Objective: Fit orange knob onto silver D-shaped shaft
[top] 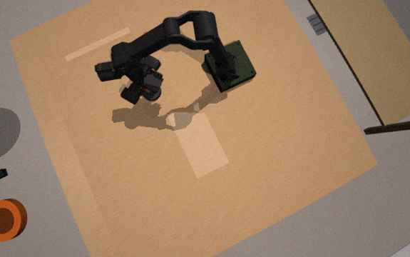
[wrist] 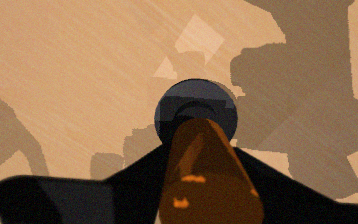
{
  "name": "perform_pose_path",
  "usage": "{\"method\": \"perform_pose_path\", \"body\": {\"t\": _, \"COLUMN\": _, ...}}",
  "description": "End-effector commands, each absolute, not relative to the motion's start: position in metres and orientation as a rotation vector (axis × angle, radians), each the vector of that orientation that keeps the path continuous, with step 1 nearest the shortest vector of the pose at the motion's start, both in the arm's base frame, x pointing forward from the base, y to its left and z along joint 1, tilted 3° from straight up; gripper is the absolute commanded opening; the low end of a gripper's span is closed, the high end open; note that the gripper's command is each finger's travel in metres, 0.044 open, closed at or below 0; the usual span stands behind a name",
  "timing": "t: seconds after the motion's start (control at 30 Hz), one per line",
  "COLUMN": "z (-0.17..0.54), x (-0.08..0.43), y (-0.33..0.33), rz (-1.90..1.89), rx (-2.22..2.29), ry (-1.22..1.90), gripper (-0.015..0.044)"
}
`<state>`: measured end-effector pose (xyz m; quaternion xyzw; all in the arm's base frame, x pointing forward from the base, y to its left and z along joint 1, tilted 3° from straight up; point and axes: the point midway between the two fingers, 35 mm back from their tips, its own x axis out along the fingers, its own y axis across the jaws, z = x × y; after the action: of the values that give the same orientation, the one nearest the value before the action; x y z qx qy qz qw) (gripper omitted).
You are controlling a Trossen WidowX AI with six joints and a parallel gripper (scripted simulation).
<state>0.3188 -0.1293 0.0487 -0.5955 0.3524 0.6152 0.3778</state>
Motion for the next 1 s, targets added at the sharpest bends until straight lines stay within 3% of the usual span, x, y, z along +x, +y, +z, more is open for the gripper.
{"method": "perform_pose_path", "body": {"t": 0.0, "z": 0.0527, "x": 0.3178, "y": -0.1295, "rz": 1.648, "rx": -1.617, "ry": 0.818, "gripper": 0.0}}
{"method": "perform_pose_path", "body": {"t": 0.73, "z": 0.0508, "x": 0.3149, "y": -0.1277, "rz": 1.655, "rx": -1.624, "ry": 0.811, "gripper": 0.0}}
{"method": "perform_pose_path", "body": {"t": 0.97, "z": 0.0529, "x": 0.3164, "y": -0.1287, "rz": 1.783, "rx": -1.758, "ry": 0.663, "gripper": 0.0}}
